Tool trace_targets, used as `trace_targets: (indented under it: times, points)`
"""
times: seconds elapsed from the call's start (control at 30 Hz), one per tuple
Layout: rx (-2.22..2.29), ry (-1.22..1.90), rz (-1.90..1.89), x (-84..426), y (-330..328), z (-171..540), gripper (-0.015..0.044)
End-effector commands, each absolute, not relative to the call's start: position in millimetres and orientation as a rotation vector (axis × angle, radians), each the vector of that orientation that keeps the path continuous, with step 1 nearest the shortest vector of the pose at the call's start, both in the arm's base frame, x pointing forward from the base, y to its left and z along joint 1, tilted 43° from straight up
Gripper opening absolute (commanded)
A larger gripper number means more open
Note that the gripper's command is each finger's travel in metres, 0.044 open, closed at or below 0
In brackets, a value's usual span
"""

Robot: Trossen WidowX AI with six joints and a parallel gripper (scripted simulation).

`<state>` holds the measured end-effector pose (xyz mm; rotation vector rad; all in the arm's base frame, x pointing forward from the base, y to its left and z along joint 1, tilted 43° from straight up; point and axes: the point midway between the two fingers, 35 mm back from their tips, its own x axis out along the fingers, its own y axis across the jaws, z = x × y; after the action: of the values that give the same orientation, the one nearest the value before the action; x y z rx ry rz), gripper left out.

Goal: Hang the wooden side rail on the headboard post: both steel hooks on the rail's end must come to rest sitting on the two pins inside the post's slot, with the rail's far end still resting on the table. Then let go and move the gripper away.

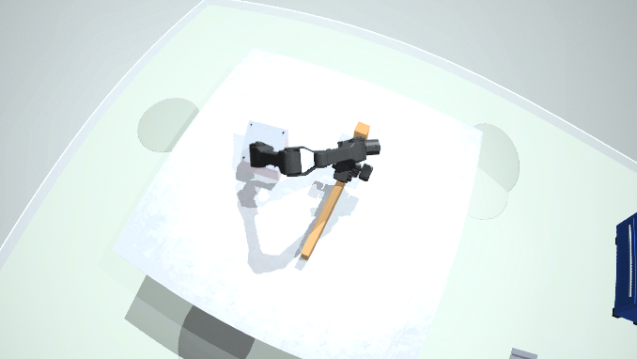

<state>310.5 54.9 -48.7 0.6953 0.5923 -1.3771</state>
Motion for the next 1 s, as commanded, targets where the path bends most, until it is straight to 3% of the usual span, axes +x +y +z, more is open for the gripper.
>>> trace_targets:
  times: [0.0, 0.97]
  points:
    - [0.701, 0.597, -1.362, 311.3, 61.5, -48.0, 0.0000]
    - [0.701, 0.597, -1.362, 310.8, 63.7, -50.0, 0.0000]
